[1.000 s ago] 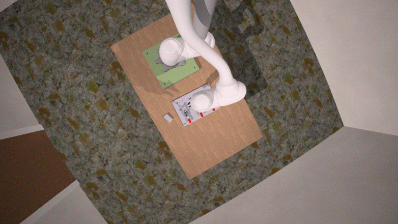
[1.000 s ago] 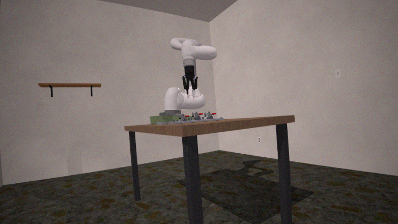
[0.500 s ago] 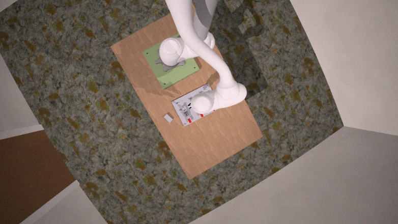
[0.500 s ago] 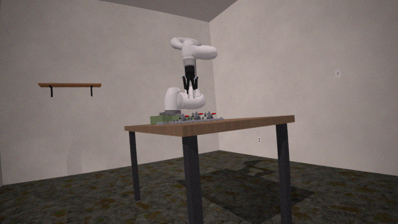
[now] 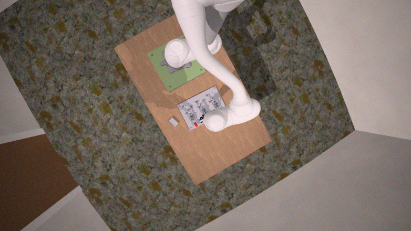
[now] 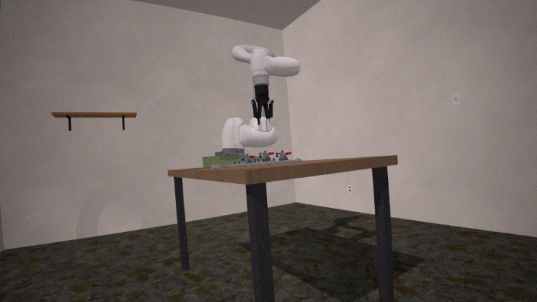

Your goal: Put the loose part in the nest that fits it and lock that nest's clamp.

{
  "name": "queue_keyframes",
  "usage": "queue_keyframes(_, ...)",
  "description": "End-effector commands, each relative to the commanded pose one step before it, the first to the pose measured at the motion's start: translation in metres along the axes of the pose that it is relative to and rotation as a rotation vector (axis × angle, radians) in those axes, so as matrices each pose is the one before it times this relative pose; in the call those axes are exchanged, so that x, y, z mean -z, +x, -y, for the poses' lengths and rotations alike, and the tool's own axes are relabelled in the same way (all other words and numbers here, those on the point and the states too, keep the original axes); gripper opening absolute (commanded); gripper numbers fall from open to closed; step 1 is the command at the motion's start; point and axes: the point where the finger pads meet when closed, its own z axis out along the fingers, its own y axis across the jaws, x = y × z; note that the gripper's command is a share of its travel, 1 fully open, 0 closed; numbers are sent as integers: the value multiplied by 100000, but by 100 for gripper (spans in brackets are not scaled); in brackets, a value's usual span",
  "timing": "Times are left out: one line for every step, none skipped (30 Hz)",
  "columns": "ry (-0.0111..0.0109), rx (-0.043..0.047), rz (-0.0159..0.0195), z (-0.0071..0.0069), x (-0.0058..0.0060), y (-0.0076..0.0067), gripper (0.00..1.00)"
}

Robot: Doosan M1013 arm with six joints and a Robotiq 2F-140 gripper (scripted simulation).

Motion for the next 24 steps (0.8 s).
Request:
queue_keyframes(114, 167, -270, 313, -10, 2155, 35)
queue_keyframes(0, 0, 0, 8, 0, 486, 35)
queue_keyframes(0, 0, 0, 7, 0, 431, 35)
queue_keyframes(0, 0, 0, 6, 0, 373, 35)
queue_keyframes(0, 0, 0, 5, 0, 313, 35)
queue_keyframes(0, 0, 0, 4, 0, 252, 35)
queue_keyframes(0, 0, 0, 3, 0, 194, 35)
queue_keyframes(0, 0, 0, 2, 0, 139, 35)
queue_keyframes(0, 0, 0, 2, 0, 89, 35)
queue_keyframes(0, 0, 0, 1, 0, 49, 35)
queue_keyframes(0, 0, 0, 0, 0, 19, 35)
queue_keyframes(0, 0, 0, 0, 0, 3, 35)
queue_keyframes(0, 0, 0, 0, -1, 0, 35)
queue_keyframes(0, 0, 0, 0, -8, 0, 35)
queue_keyframes(0, 0, 0, 0, -21, 0, 35)
queue_keyframes(0, 0, 0, 0, 0, 0, 35)
queue_keyframes(0, 0, 0, 0, 0, 0, 35)
queue_keyframes(0, 0, 0, 0, -39, 0, 35)
queue_keyframes(0, 0, 0, 0, -61, 0, 35)
queue_keyframes(0, 0, 0, 0, -87, 0, 35)
queue_keyframes(0, 0, 0, 0, -115, 0, 35)
queue_keyframes(0, 0, 0, 0, -146, 0, 35)
queue_keyframes(0, 0, 0, 0, -177, 1, 35)
queue_keyframes(0, 0, 0, 0, -209, 0, 35)
